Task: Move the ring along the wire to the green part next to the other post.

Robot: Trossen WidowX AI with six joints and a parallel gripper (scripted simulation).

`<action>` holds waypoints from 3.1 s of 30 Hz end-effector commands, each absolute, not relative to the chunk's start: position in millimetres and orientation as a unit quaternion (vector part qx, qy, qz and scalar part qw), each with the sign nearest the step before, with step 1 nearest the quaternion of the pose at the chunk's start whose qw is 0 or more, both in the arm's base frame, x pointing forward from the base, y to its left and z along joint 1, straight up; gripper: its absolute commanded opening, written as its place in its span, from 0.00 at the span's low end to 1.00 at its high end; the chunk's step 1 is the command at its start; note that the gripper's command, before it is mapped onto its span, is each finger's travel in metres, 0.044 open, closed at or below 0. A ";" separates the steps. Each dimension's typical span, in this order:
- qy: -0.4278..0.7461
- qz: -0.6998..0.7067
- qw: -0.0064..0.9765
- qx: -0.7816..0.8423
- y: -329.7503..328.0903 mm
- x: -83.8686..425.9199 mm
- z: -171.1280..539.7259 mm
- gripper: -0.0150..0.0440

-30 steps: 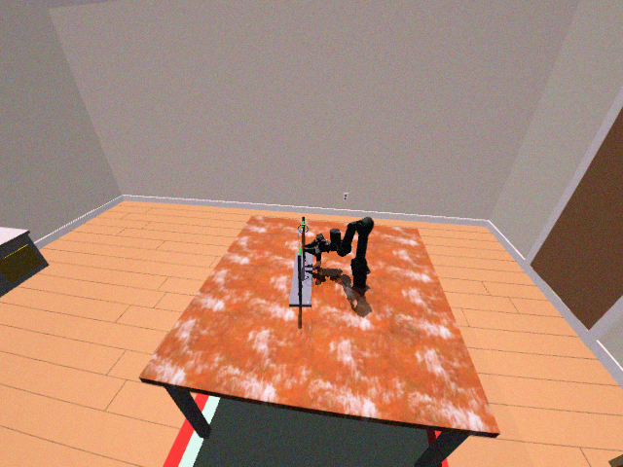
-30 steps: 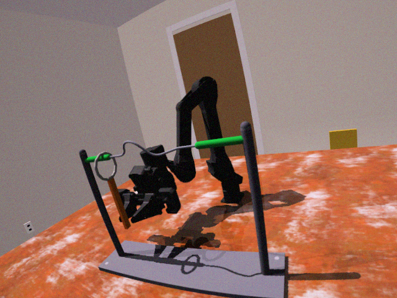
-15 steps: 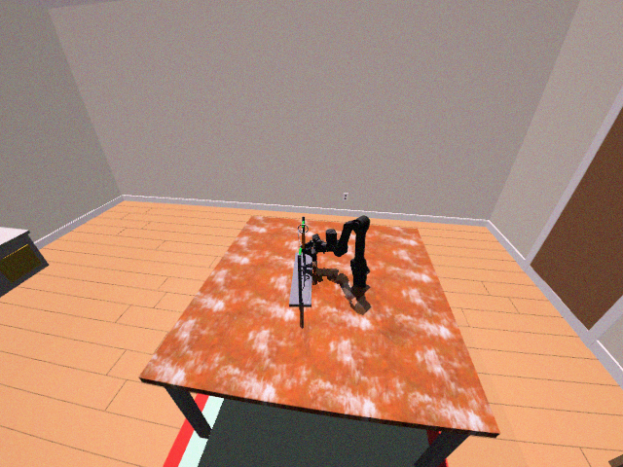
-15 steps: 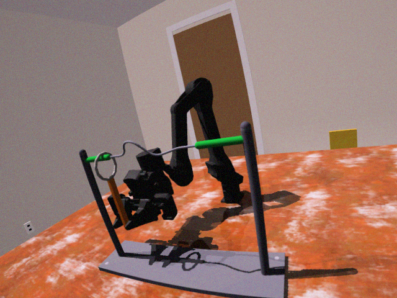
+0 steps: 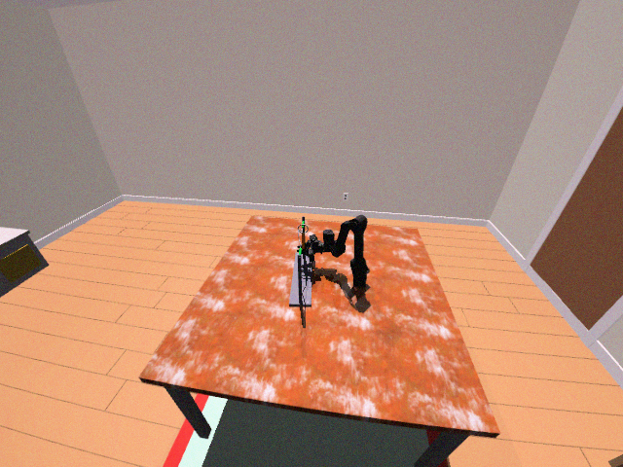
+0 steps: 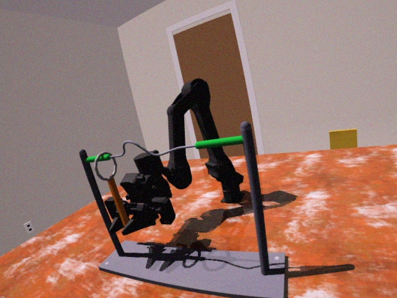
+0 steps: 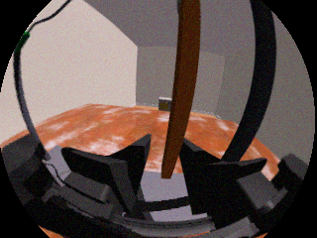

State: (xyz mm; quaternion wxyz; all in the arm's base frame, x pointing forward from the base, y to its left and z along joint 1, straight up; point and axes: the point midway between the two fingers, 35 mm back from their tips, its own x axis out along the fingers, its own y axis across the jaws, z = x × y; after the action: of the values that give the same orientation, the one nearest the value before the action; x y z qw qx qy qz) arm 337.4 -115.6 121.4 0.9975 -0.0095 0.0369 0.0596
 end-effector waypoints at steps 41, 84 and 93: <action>0.037 0.058 0.998 -0.009 -117.2 338.5 127.3 0.00; 0.037 0.056 0.998 -0.010 -117.5 338.4 139.3 0.00; 0.038 0.057 0.998 -0.009 -108.5 337.5 139.3 0.00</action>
State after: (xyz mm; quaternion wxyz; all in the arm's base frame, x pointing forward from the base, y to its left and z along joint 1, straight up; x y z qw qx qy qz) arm 338.8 -111.3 136.1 0.9974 -0.0071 0.0414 0.0593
